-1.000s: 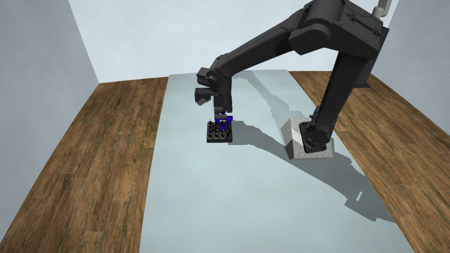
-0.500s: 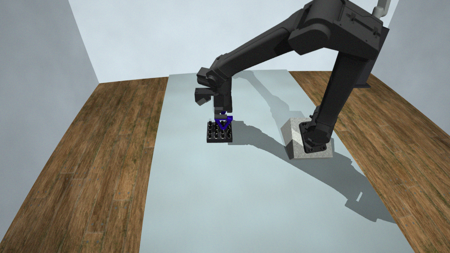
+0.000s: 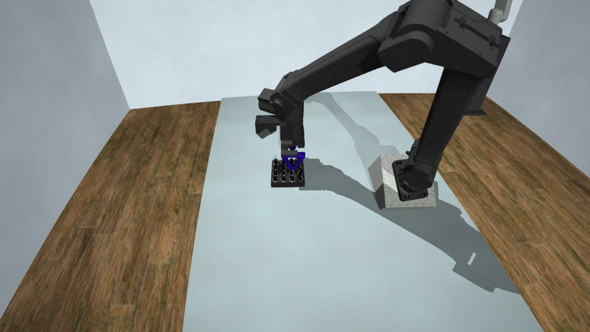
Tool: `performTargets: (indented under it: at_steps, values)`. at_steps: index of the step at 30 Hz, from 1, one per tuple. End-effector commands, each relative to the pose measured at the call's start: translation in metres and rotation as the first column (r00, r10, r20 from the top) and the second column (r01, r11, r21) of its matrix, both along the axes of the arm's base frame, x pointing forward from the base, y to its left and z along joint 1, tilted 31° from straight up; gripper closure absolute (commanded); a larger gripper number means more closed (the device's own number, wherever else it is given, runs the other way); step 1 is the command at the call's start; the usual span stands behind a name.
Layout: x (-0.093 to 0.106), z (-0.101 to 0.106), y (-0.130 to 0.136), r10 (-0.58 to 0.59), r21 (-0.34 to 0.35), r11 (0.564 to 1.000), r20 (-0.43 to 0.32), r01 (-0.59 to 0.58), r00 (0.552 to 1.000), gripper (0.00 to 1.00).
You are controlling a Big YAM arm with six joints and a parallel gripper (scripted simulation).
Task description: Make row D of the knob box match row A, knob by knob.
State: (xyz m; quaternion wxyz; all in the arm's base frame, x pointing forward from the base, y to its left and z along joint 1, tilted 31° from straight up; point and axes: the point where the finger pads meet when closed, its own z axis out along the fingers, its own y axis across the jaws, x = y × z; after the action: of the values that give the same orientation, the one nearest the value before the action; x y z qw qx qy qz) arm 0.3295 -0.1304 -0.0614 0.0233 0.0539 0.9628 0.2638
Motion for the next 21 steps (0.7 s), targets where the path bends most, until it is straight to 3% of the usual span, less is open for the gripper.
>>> performTargets:
  at_steps: [1, 11, 16, 21]
  values:
    - [0.014, 0.0, -0.008, -0.003, -0.007, 1.0, 0.017, 0.003, 1.0, 0.0]
    - [0.012, 0.0, -0.007, -0.003, -0.005, 1.0, 0.015, 0.003, 1.0, 0.0]
    - [-0.005, -0.005, -0.003, -0.005, 0.008, 1.0, -0.004, 0.005, 1.0, 0.0]
    - [-0.009, -0.005, -0.006, -0.01, 0.006, 1.0, -0.004, 0.01, 1.0, 0.0]
